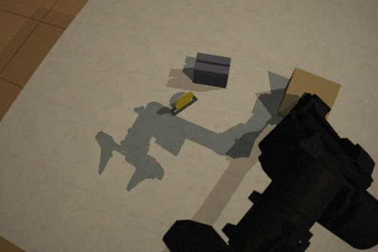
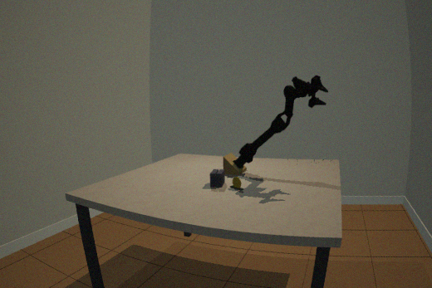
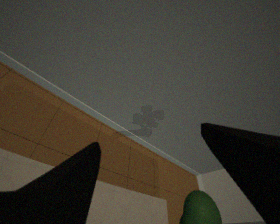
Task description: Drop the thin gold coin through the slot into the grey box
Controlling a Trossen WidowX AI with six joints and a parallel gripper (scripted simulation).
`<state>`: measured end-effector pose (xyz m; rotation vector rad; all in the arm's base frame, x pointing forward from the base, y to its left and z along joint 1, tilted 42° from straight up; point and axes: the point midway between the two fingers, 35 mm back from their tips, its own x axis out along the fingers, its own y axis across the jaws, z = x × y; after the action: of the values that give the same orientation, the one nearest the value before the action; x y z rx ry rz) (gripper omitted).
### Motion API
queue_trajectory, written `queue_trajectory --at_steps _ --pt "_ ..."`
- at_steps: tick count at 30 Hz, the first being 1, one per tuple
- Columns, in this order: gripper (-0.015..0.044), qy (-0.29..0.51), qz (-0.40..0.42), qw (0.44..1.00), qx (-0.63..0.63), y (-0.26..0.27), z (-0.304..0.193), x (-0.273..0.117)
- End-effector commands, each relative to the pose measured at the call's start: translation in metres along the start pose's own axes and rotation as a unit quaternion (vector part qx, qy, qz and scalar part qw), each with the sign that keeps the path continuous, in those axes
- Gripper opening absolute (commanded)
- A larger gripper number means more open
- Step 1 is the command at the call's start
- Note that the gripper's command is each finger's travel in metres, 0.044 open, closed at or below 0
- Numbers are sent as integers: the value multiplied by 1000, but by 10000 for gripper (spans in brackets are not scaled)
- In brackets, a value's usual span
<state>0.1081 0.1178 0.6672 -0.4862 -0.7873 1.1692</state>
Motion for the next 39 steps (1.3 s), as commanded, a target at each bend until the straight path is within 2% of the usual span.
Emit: queue_trajectory --at_steps 1,4,9,16,24,31,39 --pt "374 0 -1 1000 2 -1 -1 0" --pt "295 -4 -23 999 28 -21 -18 -2" --pt "164 4 -84 992 99 -69 -75 -7" --pt "161 56 -164 973 154 -111 -166 -26" --pt "161 166 -210 941 208 -121 -281 -52" --pt "161 299 -200 895 265 -86 -393 -85" --pt "161 433 -111 831 331 -4 -482 -123"
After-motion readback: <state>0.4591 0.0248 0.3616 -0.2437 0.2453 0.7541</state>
